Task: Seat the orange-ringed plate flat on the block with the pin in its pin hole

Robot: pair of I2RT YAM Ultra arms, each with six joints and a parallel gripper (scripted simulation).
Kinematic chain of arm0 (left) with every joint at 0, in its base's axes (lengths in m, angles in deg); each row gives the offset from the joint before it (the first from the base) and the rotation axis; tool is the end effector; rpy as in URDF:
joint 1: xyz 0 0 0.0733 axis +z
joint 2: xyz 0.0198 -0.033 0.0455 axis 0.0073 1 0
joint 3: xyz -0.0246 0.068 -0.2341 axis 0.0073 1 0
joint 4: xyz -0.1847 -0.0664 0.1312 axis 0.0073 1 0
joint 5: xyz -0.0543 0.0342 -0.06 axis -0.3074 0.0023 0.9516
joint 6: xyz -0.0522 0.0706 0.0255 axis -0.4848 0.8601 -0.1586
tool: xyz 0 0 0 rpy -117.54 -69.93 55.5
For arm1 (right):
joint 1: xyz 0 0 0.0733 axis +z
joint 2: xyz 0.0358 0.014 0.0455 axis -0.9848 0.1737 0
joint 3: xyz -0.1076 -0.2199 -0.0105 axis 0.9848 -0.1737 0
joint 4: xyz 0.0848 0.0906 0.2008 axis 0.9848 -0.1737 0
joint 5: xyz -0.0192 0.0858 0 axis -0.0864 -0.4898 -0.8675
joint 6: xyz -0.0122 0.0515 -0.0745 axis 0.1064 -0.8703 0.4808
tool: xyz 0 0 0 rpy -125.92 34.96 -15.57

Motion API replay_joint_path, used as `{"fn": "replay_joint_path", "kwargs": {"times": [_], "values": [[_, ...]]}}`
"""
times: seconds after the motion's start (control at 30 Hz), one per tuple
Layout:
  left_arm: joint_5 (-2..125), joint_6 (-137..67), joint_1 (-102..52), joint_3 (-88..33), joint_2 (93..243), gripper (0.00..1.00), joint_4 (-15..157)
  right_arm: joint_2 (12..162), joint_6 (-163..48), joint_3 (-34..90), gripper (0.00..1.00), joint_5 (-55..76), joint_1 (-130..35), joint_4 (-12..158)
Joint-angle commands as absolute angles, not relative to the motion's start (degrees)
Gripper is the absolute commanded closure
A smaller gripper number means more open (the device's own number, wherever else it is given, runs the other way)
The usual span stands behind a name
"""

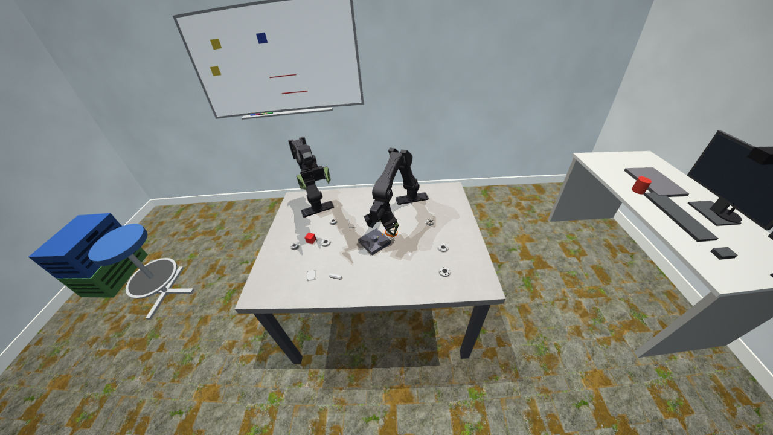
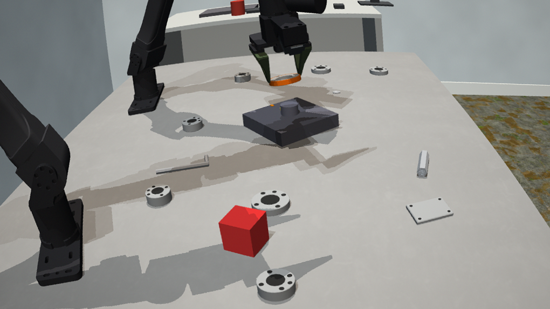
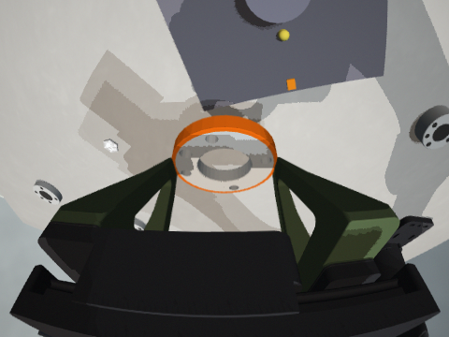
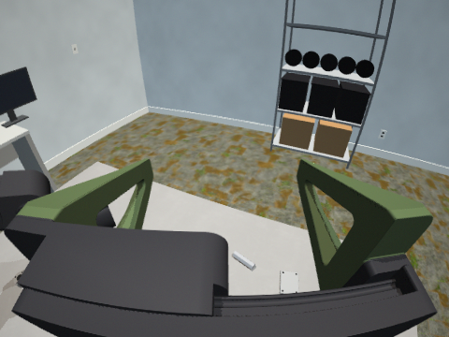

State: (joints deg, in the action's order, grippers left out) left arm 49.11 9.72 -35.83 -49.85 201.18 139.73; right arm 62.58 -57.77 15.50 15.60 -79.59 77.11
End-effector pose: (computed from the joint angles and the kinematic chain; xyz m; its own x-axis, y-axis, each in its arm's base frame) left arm 0.2864 -0.1914 0.1504 -0.1840 0.9704 0.1567 0.9813 0.1721 0.0867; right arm 0.2725 0.0018 0.3838 0.0036 0.0040 -1.0000 0.0063 1.0000 0.0040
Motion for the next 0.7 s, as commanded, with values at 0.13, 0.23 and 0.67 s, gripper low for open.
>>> {"fn": "replay_joint_path", "kwargs": {"times": [0.13, 0.23, 0.67], "values": [[53.4, -11.2, -35.5, -53.8, 201.2, 1.0, 138.7, 61.6, -57.4, 16.7, 0.0, 15.4, -79.7, 76.8], [54.9, -18.7, -35.3, -54.5, 201.8, 1.0, 138.6, 61.6, -57.4, 16.7, 0.0, 15.4, -79.7, 76.8], [58.8, -41.4, -35.0, -56.2, 202.1, 1.0, 140.0, 61.6, -57.4, 16.7, 0.0, 15.4, -79.7, 76.8]]}}
